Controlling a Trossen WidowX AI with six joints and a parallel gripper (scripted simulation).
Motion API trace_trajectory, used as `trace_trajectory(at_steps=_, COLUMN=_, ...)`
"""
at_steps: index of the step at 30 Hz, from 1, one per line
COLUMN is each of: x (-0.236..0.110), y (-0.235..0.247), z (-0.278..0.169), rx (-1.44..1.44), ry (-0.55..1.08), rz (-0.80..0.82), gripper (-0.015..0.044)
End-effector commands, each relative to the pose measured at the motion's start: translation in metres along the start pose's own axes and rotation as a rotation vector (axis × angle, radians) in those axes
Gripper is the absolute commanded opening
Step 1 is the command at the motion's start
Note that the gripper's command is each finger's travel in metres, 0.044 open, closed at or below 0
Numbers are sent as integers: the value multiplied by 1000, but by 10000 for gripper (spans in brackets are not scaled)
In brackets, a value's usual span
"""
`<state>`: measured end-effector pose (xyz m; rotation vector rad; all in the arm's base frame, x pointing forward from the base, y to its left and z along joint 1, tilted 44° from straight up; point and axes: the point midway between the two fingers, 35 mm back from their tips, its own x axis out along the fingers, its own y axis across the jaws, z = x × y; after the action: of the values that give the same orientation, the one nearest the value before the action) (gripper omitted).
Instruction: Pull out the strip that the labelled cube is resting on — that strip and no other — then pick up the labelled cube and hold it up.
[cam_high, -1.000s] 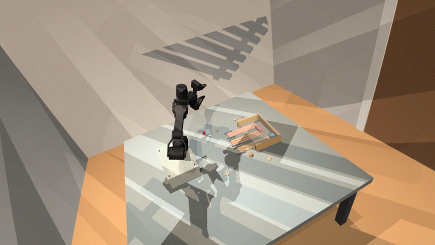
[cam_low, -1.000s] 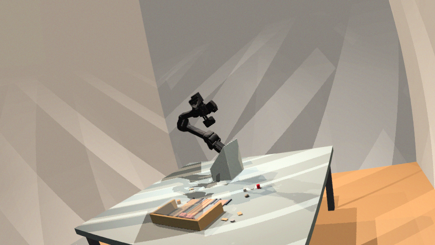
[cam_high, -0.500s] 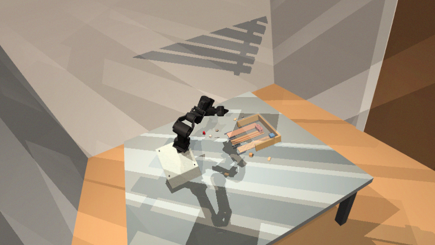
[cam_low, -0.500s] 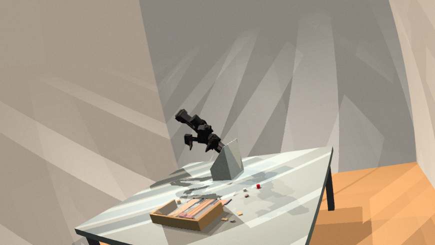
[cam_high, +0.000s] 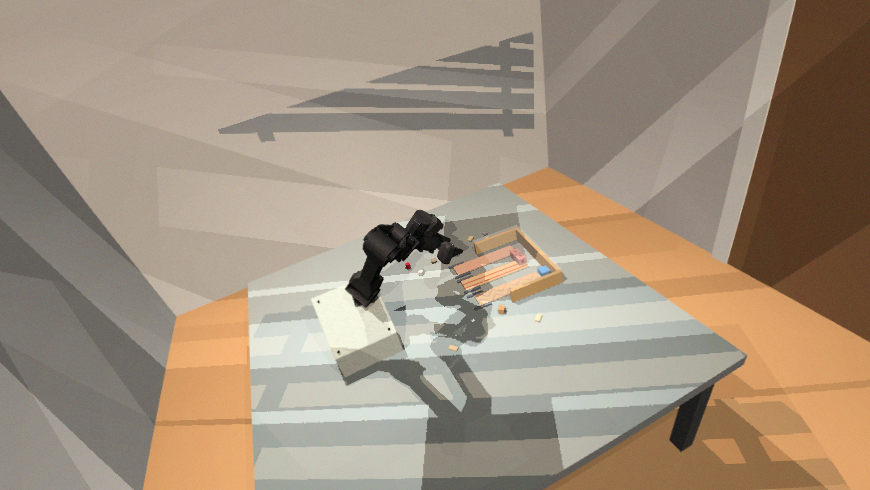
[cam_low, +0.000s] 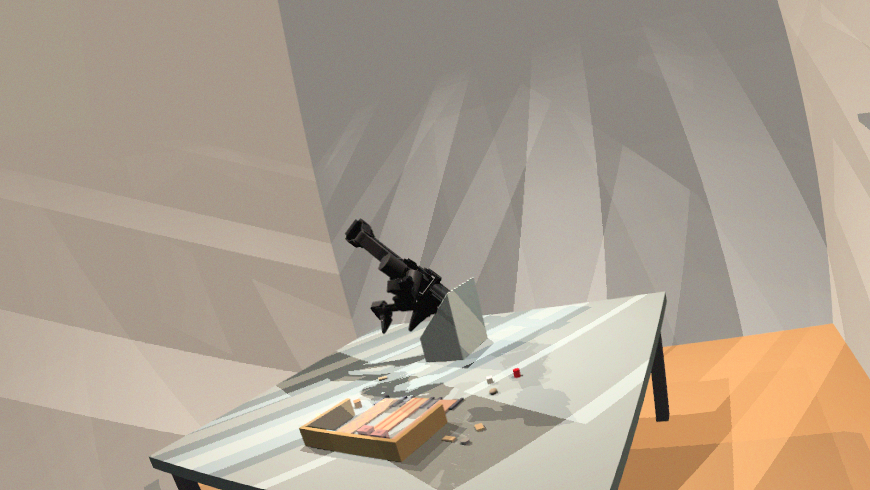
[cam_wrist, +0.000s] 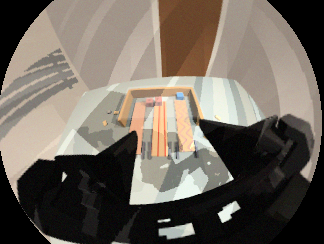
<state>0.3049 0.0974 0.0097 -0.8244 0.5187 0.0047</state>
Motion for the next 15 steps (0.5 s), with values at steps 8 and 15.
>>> trace_trajectory(at_steps=8, x=0, y=1, z=-4, rx=9, ry=7, rz=5, gripper=400)
trace_trajectory(at_steps=15, x=21, y=10, z=-6, rx=42, ry=102, rz=21, gripper=295)
